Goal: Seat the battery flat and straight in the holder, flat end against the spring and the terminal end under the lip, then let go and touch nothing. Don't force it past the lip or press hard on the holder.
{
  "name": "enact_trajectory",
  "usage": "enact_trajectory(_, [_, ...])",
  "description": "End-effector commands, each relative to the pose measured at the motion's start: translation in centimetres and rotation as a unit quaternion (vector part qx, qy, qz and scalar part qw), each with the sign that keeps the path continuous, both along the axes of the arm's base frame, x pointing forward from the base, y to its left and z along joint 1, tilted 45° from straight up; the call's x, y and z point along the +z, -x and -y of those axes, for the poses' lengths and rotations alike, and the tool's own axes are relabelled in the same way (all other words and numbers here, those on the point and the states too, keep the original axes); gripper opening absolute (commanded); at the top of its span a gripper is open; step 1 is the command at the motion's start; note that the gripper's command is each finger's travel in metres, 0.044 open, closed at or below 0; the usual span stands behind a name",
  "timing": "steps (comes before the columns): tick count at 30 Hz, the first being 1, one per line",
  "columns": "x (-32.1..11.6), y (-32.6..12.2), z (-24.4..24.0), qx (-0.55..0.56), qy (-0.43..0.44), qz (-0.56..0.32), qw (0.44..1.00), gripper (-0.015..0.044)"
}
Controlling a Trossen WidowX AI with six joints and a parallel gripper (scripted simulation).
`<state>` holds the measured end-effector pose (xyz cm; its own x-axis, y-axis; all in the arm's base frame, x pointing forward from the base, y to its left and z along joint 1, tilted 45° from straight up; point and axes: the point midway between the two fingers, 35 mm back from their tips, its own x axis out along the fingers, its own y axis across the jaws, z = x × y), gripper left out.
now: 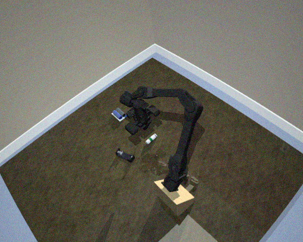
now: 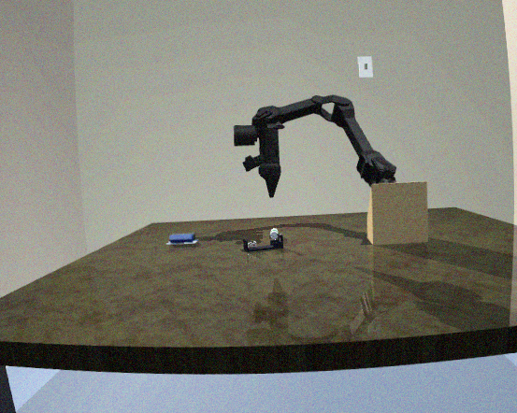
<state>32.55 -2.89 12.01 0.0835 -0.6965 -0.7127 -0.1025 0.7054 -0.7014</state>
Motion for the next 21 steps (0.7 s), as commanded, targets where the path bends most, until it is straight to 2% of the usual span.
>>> enact_trajectory(1, [-0.3, -0.1, 0.5, 0.037, 0.004, -0.037, 0.999, 0.0079])
enact_trajectory(7, [-1.4, -0.4, 2.6, 0.211, 0.023, -0.209, 0.955, 0.0236])
enact_trajectory(12, [-2.3, -0.6, 4.4, 0.347, 0.038, -0.343, 0.872, 0.0238])
enact_trajectory(18, [-3.2, -0.6, 6.5, 0.485, 0.055, -0.48, 0.729, 0.0238])
enact_trajectory(21, [-3.3, -0.6, 6.7, 0.499, 0.056, -0.494, 0.71, 0.0238])
